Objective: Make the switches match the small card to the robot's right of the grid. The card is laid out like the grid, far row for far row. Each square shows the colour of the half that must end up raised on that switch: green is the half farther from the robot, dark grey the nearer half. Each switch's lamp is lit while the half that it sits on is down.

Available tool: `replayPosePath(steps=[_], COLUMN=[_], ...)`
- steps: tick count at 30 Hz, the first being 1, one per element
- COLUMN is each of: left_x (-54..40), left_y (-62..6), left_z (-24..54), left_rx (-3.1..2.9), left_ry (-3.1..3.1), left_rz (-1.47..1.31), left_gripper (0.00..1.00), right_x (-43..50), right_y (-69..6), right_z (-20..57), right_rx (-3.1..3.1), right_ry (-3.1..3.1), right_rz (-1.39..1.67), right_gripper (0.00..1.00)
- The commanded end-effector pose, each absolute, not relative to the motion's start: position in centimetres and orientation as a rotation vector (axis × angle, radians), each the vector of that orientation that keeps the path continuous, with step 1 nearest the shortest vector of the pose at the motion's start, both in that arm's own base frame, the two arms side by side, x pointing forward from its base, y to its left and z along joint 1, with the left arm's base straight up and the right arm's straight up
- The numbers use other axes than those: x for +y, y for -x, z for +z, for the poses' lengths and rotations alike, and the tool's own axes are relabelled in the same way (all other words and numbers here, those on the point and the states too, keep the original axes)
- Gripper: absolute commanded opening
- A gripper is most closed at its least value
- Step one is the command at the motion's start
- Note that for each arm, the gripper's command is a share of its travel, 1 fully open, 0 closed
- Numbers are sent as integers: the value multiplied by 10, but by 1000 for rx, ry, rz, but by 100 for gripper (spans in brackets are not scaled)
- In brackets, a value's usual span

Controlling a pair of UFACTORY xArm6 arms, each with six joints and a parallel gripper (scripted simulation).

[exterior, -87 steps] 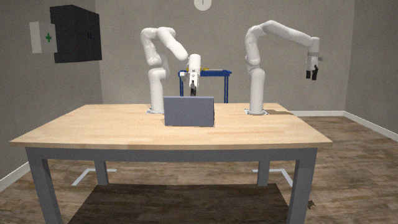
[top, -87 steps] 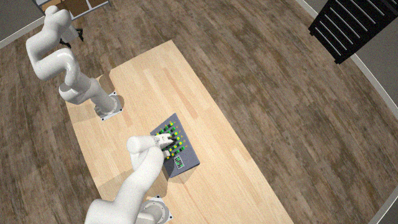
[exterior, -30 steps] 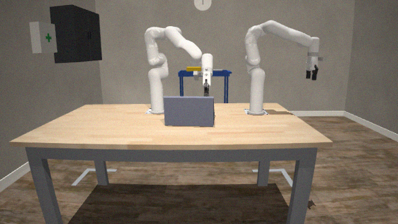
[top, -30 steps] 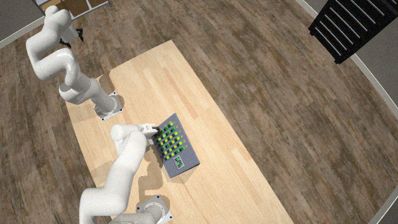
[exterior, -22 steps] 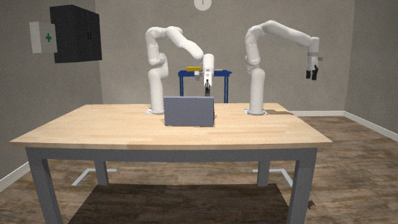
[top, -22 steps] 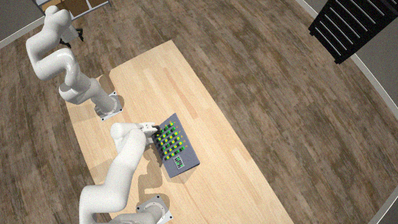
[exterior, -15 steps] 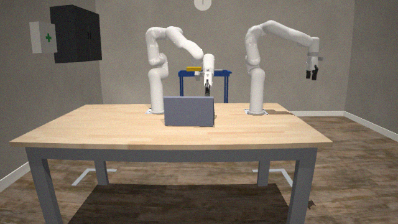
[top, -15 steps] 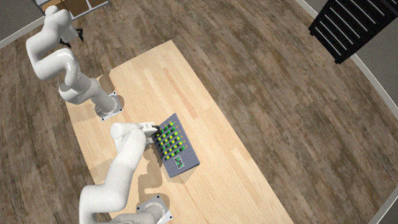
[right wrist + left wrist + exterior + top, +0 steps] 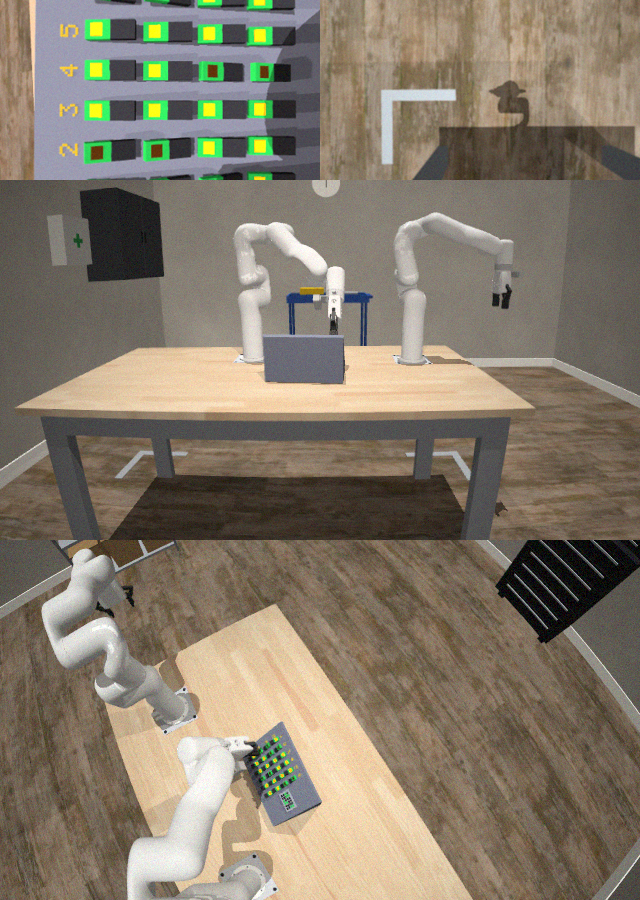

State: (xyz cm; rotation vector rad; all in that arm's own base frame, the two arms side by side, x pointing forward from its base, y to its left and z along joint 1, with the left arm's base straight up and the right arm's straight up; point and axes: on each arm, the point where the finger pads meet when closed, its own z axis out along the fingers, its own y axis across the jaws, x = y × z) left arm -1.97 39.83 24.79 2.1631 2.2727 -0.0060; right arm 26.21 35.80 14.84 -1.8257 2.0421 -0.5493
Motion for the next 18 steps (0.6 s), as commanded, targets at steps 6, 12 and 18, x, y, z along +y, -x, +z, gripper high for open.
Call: replayPosePath(steps=[6,12,18], left_x=[400,400,400], left_y=[20,20,20], left_z=[250,250,250], left_rx=[2276,2276,2276], left_ry=[-2166,-2166,-2166], left_rz=[0,0,0], left_gripper=[100,100,100], right_x=[359,358,358], right_y=[-264,-271,-274], right_z=[147,136,131], right_rx=[2040,2040,2040], right_ry=[1822,1822,1822], right_rz=[-546,-546,-546], right_gripper=[0,0,0])
